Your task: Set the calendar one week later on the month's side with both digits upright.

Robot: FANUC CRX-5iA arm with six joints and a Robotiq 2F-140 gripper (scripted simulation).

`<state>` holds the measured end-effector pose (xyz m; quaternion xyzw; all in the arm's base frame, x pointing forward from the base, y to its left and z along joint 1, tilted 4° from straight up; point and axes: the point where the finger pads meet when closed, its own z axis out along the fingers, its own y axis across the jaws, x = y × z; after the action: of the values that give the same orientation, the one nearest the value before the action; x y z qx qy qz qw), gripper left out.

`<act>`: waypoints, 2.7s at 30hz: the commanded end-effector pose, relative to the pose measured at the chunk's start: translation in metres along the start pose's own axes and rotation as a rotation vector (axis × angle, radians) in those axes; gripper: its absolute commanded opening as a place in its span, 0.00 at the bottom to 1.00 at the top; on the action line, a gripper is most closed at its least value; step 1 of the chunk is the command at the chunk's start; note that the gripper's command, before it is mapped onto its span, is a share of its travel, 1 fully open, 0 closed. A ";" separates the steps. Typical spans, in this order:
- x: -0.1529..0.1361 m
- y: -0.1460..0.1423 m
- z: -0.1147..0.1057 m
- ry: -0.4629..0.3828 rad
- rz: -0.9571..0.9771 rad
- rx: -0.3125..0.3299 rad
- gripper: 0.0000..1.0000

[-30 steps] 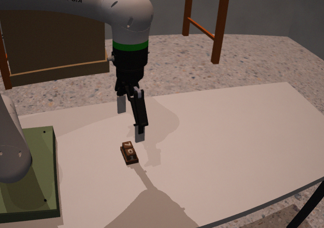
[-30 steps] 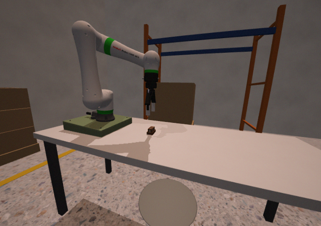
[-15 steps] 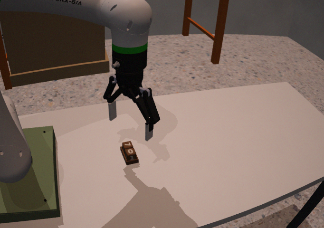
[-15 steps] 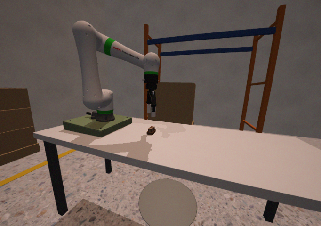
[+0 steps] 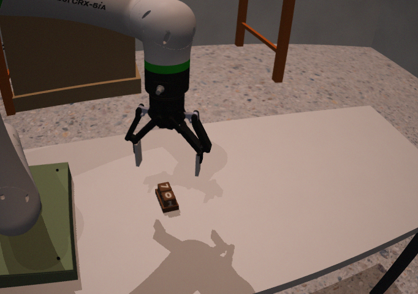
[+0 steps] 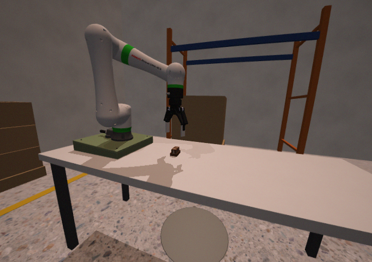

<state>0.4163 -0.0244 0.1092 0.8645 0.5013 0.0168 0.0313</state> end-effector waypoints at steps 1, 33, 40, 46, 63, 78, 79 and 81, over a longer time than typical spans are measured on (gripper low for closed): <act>0.000 0.000 0.003 0.009 -0.155 0.008 1.00; 0.000 -0.001 0.011 0.010 -0.542 0.007 0.29; 0.000 -0.001 0.011 0.010 -0.542 0.007 0.29; 0.000 -0.001 0.011 0.010 -0.542 0.007 0.29; 0.000 -0.001 0.013 0.010 -0.543 0.007 0.29; 0.000 -0.001 0.027 0.010 -0.543 0.007 0.29; 0.000 -0.001 0.029 0.010 -0.543 0.007 0.29; 0.000 -0.001 0.032 0.010 -0.543 0.007 0.29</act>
<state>0.4174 -0.0249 0.0806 0.6985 0.7149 0.0104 0.0289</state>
